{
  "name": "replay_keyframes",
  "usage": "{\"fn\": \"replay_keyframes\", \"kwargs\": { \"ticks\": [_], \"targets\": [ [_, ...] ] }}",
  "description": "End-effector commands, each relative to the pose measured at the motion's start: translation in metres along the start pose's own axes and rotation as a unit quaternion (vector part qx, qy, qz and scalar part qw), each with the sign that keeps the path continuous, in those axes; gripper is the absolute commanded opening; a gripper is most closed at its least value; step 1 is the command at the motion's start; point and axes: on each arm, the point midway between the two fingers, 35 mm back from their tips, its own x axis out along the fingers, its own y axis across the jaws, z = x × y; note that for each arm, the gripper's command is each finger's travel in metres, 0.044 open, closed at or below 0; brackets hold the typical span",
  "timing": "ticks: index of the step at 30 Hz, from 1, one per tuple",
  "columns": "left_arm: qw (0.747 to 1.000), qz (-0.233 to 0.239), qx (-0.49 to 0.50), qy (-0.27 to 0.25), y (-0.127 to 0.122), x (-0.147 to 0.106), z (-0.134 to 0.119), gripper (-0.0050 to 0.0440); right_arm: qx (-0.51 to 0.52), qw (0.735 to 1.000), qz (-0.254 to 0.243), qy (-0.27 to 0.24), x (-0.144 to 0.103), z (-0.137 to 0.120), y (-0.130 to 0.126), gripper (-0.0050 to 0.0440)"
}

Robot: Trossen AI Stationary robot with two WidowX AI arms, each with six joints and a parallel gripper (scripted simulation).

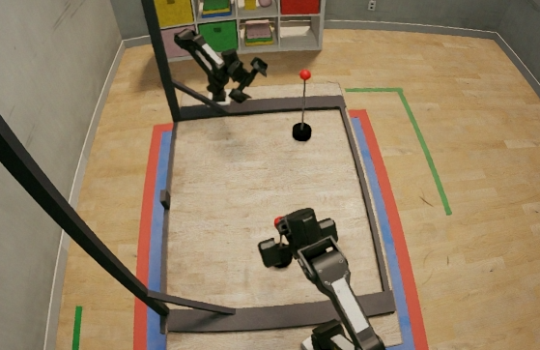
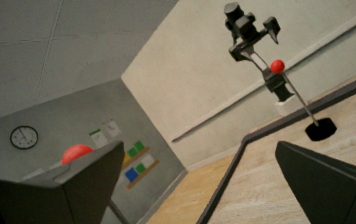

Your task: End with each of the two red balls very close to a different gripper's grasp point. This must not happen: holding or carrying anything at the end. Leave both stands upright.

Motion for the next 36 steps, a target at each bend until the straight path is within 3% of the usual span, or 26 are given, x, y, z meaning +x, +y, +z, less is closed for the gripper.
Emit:
{"fn": "replay_keyframes", "kwargs": {
  "ticks": [1, 13, 21, 26, 36],
  "targets": [
    [0.997, 0.065, -0.047, 0.008, 0.041, 0.006, 0.021, 0.044, -0.006, 1.0, 0.01, -0.007, -0.006, 0.01, -0.003, 0.044],
    [0.978, 0.125, -0.152, 0.069, 0.078, 0.015, 0.017, 0.044, -0.009, 1.0, 0.012, -0.014, -0.01, 0.012, -0.005, 0.044],
    [0.941, 0.175, -0.249, 0.147, 0.107, 0.023, 0.004, 0.044, -0.008, 1.0, 0.012, -0.014, -0.01, 0.012, -0.005, 0.044],
    [0.923, 0.184, -0.279, 0.189, 0.11, 0.022, -0.006, 0.044, -0.008, 1.0, 0.012, -0.009, -0.008, 0.008, -0.005, 0.044],
    [0.923, 0.183, -0.281, 0.19, 0.11, 0.023, -0.006, 0.044, -0.008, 1.0, 0.012, -0.009, -0.008, 0.008, -0.005, 0.044]
  ]
}}
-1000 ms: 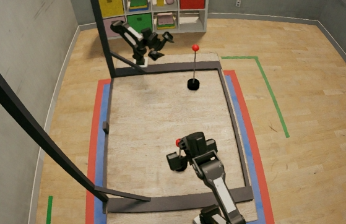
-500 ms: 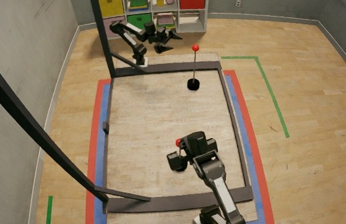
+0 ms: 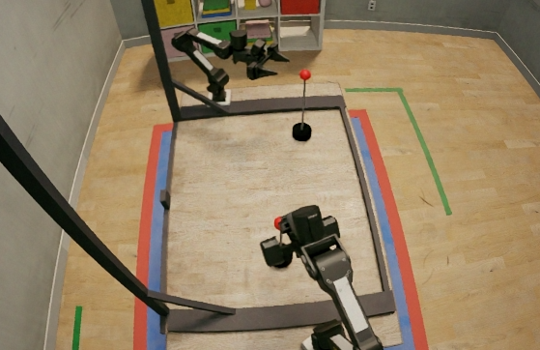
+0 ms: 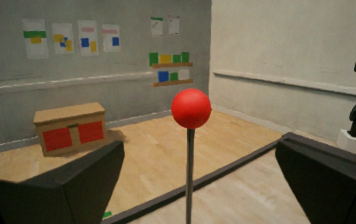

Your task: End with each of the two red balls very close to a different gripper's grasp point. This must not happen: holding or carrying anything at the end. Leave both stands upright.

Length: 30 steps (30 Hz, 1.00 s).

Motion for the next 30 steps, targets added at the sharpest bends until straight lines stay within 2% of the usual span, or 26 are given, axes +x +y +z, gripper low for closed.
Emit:
{"fn": "replay_keyframes", "kwargs": {
  "ticks": [1, 14, 30],
  "targets": [
    [1.0, 0.003, -0.002, -0.004, 0.001, 0.001, 0.008, 0.044, 0.0, 1.0, 0.0, -0.009, -0.005, 0.005, 0.0, 0.044],
    [1.0, 0.001, -0.001, -0.001, 0.001, 0.0, 0.004, 0.044, 0.0, 1.0, 0.0, -0.009, -0.005, 0.005, 0.0, 0.044],
    [1.0, 0.001, -0.001, -0.007, 0.001, 0.025, 0.008, 0.044, -0.001, 1.0, 0.001, -0.002, 0.029, 0.002, 0.0, 0.044]
  ]
}}
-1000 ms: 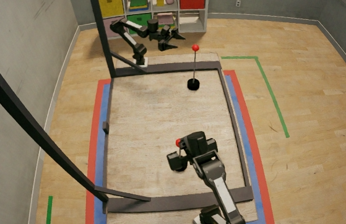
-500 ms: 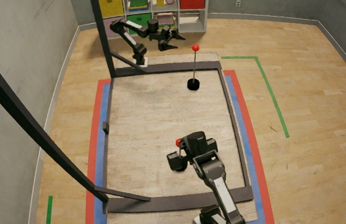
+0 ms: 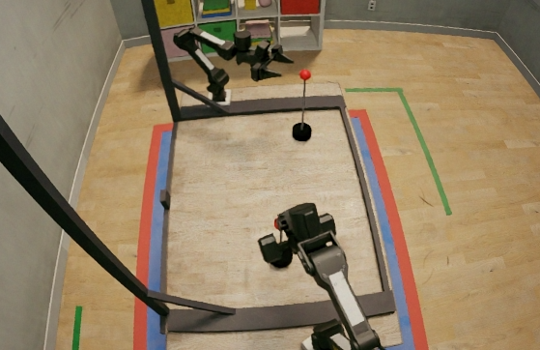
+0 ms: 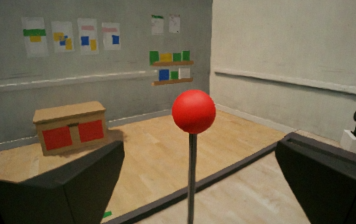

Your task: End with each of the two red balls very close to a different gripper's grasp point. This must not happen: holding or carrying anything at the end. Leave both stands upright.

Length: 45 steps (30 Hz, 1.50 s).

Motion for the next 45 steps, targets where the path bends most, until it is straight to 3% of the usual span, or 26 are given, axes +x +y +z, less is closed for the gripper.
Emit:
{"fn": "replay_keyframes", "kwargs": {
  "ticks": [1, 45],
  "targets": [
    [1.0, 0.0, 0.0, -0.011, 0.0, 0.012, 0.01, 0.044, -0.001, 1.0, 0.001, 0.0, 0.009, 0.0, 0.0, 0.044],
    [1.0, 0.0, -0.001, -0.013, 0.0, 0.103, 0.012, 0.044, -0.001, 1.0, 0.001, -0.002, 0.088, 0.001, 0.0, 0.044]
  ]
}}
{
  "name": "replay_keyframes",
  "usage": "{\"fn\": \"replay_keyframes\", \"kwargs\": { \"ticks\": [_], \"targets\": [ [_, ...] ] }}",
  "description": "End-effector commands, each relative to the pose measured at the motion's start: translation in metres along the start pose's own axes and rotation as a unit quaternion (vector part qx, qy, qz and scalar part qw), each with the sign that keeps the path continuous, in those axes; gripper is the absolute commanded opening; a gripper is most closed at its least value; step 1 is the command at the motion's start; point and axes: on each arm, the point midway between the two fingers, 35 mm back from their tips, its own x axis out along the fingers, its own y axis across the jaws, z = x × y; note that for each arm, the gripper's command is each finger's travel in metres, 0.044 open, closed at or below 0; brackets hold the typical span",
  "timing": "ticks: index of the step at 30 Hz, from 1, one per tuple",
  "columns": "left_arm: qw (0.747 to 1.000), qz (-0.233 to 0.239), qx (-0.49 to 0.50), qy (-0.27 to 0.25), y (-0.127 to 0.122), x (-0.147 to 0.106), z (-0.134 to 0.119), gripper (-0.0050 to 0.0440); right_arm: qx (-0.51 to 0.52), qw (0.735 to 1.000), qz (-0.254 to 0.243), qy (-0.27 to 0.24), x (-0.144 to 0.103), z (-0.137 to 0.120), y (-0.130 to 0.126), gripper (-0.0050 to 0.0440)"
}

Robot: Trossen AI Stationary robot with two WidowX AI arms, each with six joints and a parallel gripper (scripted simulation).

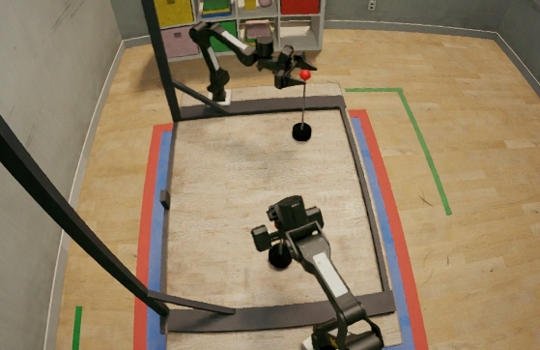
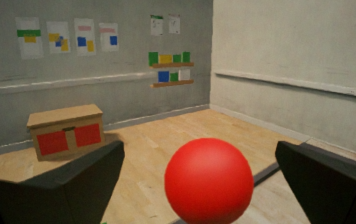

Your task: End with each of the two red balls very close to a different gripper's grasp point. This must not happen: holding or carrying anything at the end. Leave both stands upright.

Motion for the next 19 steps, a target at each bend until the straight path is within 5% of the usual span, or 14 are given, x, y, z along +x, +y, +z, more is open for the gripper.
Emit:
{"fn": "replay_keyframes", "kwargs": {
  "ticks": [1, 19],
  "targets": [
    [1.0, 0.0, -0.001, -0.011, -0.0004, 0.0091, 0.0096, 0.044, -0.001, 1.0, 0.001, -0.001, 0.0082, -0.0003, -0.0002, 0.044],
    [1.0, 0.0, -0.001, -0.004, -0.0004, 0.0109, 0.0045, 0.044, -0.001, 1.0, 0.001, 0.001, 0.0166, -0.001, -0.0002, 0.044]
  ]
}}
